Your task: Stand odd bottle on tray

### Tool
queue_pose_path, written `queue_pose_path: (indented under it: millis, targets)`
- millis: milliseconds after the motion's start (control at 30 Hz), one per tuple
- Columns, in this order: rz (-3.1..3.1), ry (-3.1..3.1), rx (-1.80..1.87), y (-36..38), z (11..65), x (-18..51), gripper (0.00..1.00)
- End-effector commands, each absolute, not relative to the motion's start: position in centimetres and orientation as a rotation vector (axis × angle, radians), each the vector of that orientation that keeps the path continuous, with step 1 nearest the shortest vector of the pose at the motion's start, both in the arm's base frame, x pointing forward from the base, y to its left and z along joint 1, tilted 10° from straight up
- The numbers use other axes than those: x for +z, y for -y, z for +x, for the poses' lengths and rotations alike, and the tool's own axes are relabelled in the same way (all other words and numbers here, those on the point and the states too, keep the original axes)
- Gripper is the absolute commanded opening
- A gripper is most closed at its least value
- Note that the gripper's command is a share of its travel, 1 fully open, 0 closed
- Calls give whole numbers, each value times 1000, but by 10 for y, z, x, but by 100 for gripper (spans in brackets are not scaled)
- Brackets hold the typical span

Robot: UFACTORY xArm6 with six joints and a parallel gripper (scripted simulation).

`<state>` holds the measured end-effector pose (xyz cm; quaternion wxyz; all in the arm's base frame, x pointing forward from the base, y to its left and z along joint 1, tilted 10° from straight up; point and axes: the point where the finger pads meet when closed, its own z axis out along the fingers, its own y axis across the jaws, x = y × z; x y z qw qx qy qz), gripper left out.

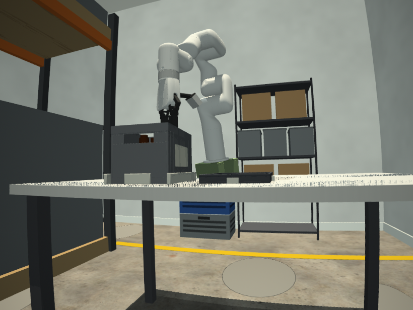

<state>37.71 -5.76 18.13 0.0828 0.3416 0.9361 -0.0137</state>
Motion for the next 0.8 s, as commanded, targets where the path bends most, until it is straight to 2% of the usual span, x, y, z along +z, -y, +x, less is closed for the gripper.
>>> queue_pose_path:
  millis: [0,767]
  targets:
    - [1019,-2792,-39,58,378,181,65]
    - [1019,-2792,-39,60,382,159,65]
